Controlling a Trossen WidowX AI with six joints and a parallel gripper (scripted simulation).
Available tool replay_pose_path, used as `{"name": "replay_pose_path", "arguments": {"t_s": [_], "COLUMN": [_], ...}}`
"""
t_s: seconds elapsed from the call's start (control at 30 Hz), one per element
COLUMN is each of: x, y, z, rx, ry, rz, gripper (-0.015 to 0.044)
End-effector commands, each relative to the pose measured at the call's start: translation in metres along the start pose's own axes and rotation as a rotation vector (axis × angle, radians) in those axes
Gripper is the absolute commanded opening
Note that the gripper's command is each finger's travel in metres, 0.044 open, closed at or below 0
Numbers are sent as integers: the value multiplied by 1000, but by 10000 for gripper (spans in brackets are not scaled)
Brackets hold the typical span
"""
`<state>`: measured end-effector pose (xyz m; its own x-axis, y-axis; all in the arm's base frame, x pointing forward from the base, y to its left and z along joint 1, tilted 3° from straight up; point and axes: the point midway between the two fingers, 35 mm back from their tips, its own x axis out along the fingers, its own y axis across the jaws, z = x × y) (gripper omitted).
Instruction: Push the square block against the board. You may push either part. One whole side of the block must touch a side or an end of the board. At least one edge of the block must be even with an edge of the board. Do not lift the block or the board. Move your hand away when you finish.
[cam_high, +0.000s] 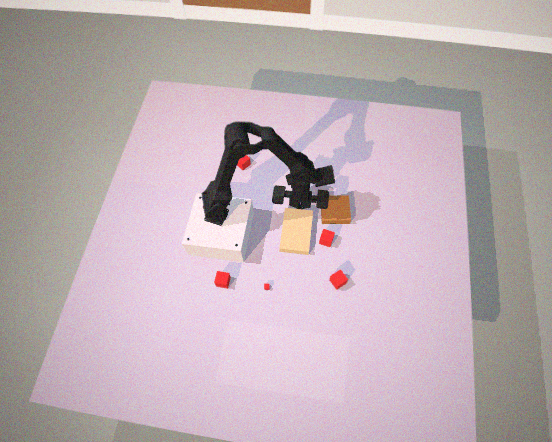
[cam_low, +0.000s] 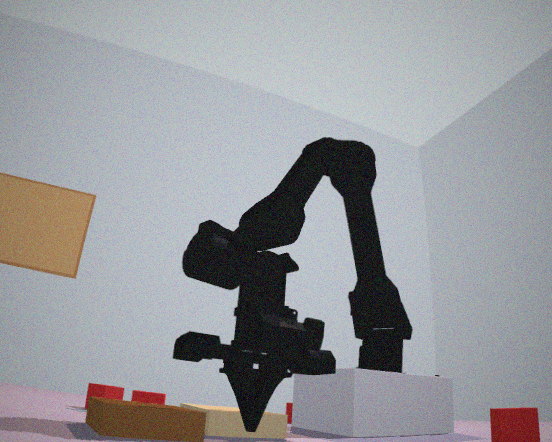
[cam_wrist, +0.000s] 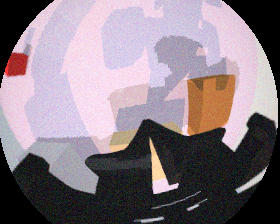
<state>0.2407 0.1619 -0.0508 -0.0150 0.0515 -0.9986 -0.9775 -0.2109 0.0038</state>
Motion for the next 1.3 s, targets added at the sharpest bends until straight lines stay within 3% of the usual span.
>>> {"name": "replay_pose_path", "arguments": {"t_s": [0.0, 1.2, 1.27], "x": [2, 2, -11], "y": [4, 0, 0], "z": [-3, 45, 41], "rx": [-1, -1, -3], "ry": [9, 6, 4], "rz": [9, 8, 9], "gripper": [0, 0, 0]}}
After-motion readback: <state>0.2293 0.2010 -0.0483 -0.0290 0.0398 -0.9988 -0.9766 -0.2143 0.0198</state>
